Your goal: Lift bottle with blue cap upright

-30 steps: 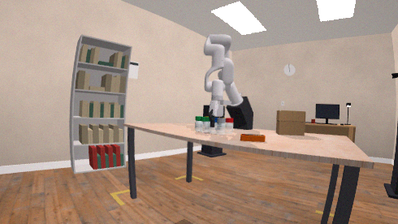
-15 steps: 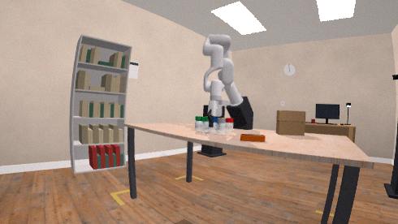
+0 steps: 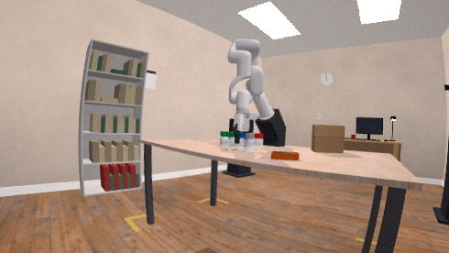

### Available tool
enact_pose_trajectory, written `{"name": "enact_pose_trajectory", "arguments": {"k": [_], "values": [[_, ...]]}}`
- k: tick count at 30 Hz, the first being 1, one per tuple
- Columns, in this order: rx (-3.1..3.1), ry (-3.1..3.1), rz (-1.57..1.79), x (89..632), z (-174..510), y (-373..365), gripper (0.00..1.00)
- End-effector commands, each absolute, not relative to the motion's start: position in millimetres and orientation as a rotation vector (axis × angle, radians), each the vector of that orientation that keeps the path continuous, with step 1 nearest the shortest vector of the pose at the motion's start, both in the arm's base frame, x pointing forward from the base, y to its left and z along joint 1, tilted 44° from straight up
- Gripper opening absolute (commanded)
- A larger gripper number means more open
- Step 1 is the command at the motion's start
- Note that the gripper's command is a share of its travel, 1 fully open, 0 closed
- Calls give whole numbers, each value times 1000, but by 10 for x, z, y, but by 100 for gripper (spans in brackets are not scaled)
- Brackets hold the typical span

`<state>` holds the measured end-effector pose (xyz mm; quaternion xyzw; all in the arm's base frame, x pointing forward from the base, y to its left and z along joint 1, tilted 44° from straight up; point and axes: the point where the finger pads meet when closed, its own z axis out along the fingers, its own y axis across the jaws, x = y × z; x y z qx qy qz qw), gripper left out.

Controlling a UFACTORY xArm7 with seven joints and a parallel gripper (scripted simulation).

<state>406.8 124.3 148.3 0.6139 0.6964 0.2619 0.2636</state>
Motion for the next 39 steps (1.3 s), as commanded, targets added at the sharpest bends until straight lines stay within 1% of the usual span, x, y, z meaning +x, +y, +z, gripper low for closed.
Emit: {"name": "enact_pose_trajectory", "arguments": {"k": [1,12,36,37,39], "values": [[1659,1883,709,4071,1488,1240,79],[1659,1882,709,3898,1668,1230,79],[1665,1892,703,3838,1734,1222,79],[1660,1884,707,3845,1725,1225,0],[1660,1884,707,3845,1725,1225,0]]}}
